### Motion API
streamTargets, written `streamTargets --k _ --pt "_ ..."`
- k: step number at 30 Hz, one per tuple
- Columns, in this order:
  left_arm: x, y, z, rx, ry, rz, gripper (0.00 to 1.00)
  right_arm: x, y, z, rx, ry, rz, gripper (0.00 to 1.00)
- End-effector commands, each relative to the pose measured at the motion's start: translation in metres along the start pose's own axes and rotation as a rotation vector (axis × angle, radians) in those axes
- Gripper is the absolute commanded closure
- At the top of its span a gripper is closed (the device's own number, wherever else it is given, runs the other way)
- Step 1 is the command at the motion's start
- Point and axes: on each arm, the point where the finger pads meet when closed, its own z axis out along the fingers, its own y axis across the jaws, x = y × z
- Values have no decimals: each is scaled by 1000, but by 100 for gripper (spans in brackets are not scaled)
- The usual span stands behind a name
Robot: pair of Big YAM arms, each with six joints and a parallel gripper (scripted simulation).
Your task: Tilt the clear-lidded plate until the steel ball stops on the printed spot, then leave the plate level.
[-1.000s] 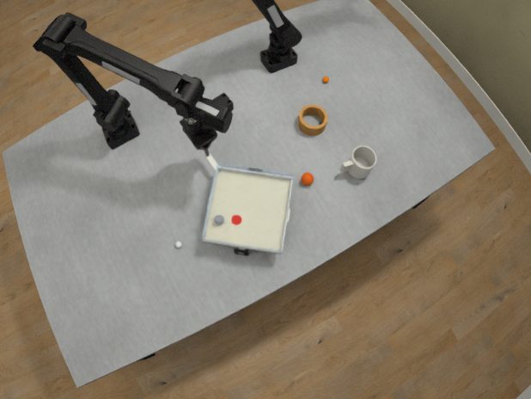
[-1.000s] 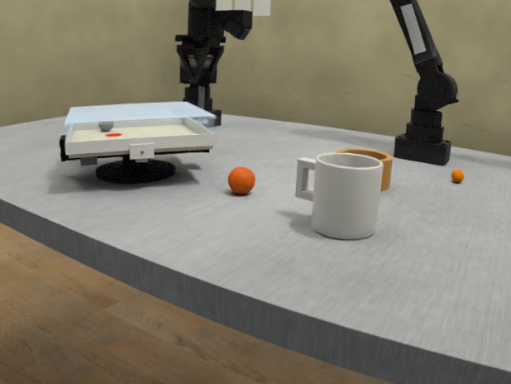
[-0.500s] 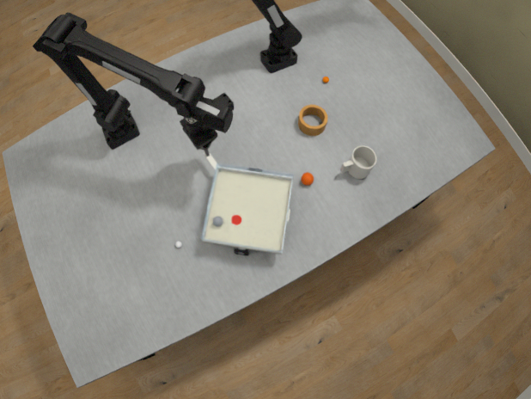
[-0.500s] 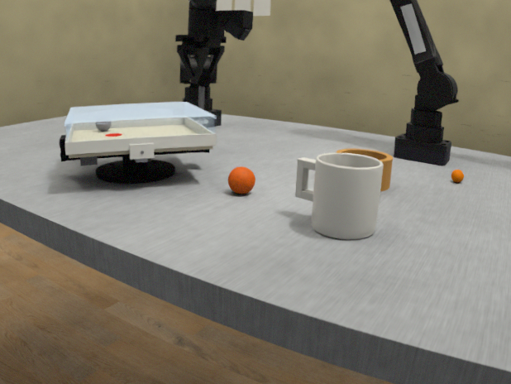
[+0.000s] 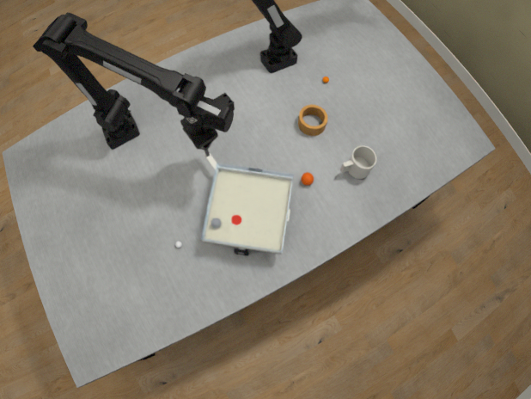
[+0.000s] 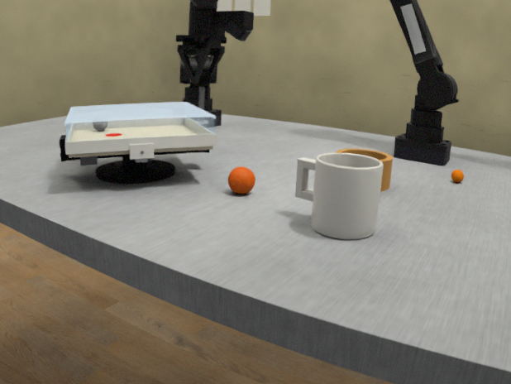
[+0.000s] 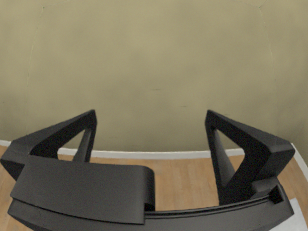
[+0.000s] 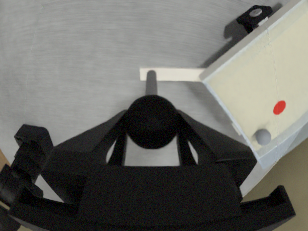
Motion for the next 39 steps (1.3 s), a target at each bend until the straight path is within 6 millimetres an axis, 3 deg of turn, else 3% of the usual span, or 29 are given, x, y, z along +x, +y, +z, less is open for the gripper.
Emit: streamTargets --k 1,17,18,19,39 --pt "-16 7 -5 -9 -39 13 0 -30 -18 -16 29 -39 -2 100" --pt "-16 7 -5 -9 -39 13 0 -27 -20 -16 38 -44 -2 100" --pt "-16 7 -5 -9 -39 13 0 1 -4 8 -7 -14 -2 100" --pt "-16 7 -5 -9 -39 13 0 4 -3 1 13 -26 -1 100" --pt "-16 7 -5 -9 -39 13 0 13 -2 2 6 -14 -2 100"
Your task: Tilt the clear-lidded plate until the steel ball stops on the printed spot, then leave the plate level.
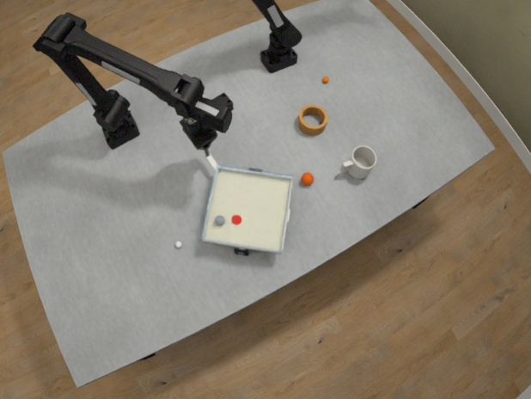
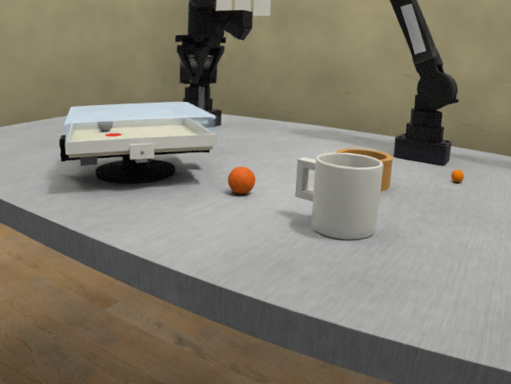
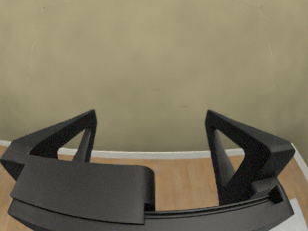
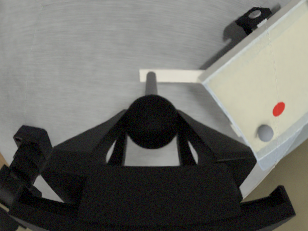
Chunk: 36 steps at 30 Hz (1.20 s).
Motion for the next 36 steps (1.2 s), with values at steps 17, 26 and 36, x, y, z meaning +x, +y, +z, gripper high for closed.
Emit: streamTargets --k 17,26,36 --pt "-16 7 -5 -9 -39 13 0 12 0 7 -18 19 5 100" --pt "-16 7 -5 -9 -39 13 0 11 0 8 -25 23 5 100" --pt "-16 7 -5 -9 -39 13 0 8 -1 6 -25 24 15 100"
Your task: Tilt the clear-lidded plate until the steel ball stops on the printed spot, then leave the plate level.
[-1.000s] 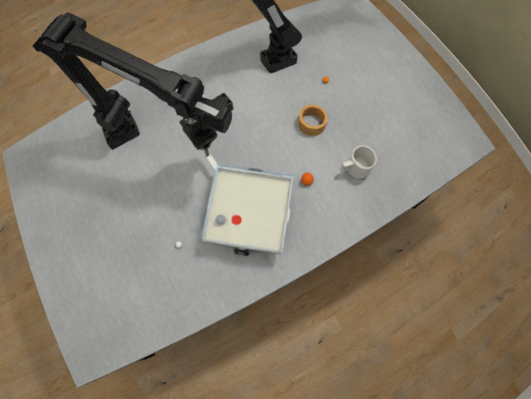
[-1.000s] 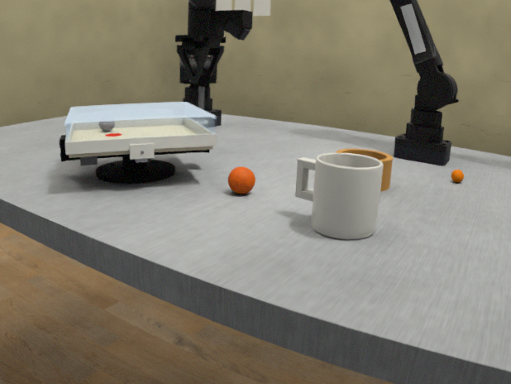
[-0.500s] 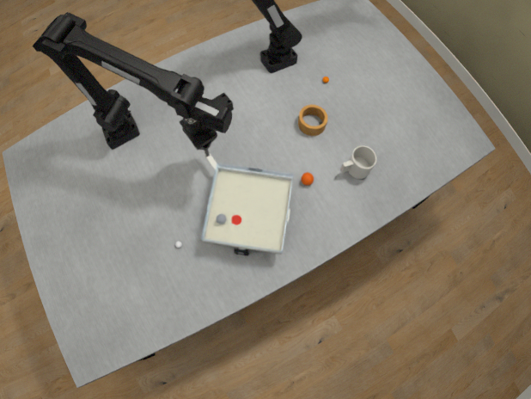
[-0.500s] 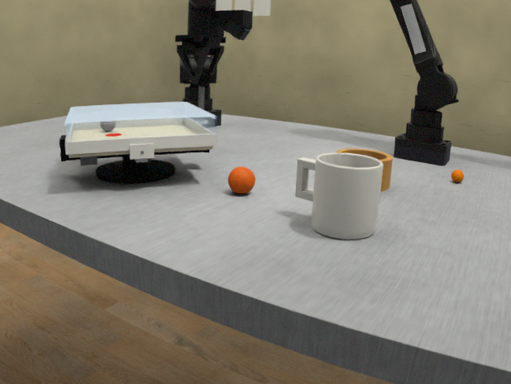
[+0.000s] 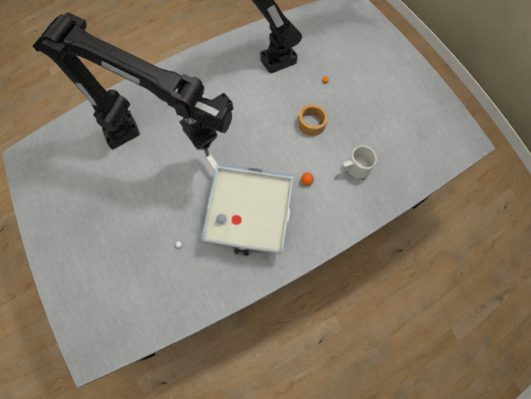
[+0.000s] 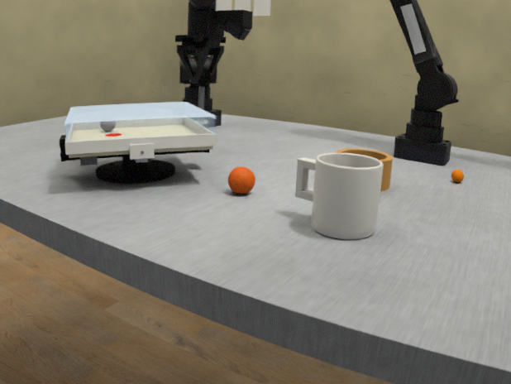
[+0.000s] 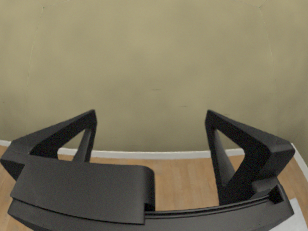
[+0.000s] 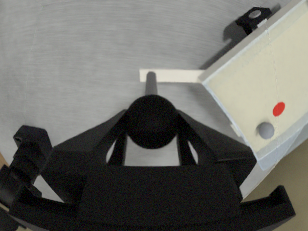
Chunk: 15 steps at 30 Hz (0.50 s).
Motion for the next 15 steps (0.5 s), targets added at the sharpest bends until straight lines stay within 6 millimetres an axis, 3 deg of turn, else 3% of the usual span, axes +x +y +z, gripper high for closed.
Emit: streamTargets --k 1,9,15 --pt "-16 7 -5 -9 -39 13 0 6 -4 3 -18 20 18 100" --pt "-16 7 -5 -9 -39 13 0 -8 -17 -14 20 -4 17 100" --pt "-16 7 -5 -9 -39 13 0 -16 -14 -14 18 -6 5 100"
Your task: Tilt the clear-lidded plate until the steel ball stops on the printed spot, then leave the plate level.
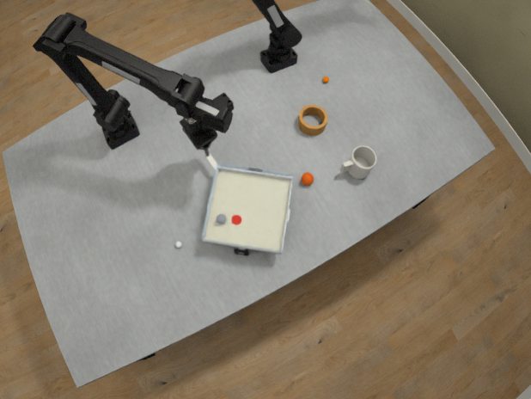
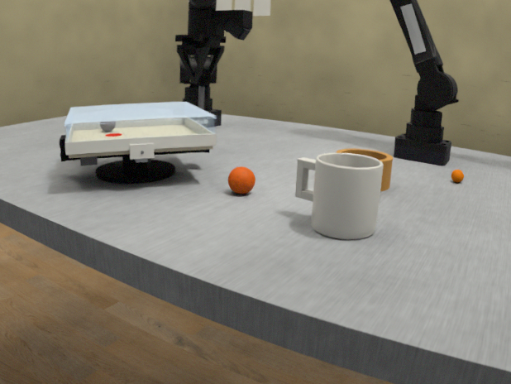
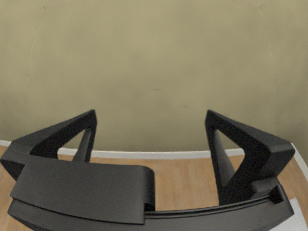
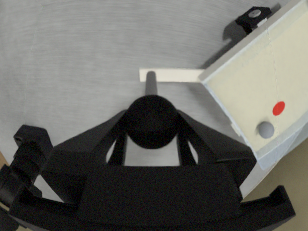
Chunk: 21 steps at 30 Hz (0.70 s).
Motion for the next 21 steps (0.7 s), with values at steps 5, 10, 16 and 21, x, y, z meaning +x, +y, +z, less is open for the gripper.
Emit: streamTargets --k 5,10,16,21 --pt "-16 7 -5 -9 -39 13 0 -19 -15 -13 22 -16 3 100" --pt "-16 7 -5 -9 -39 13 0 -21 -15 -13 24 -18 3 100" --pt "-16 7 -5 -9 -39 13 0 -25 -16 -13 27 -23 3 100" --pt "-16 7 -5 -9 -39 13 0 -27 -16 -13 25 -21 3 100"
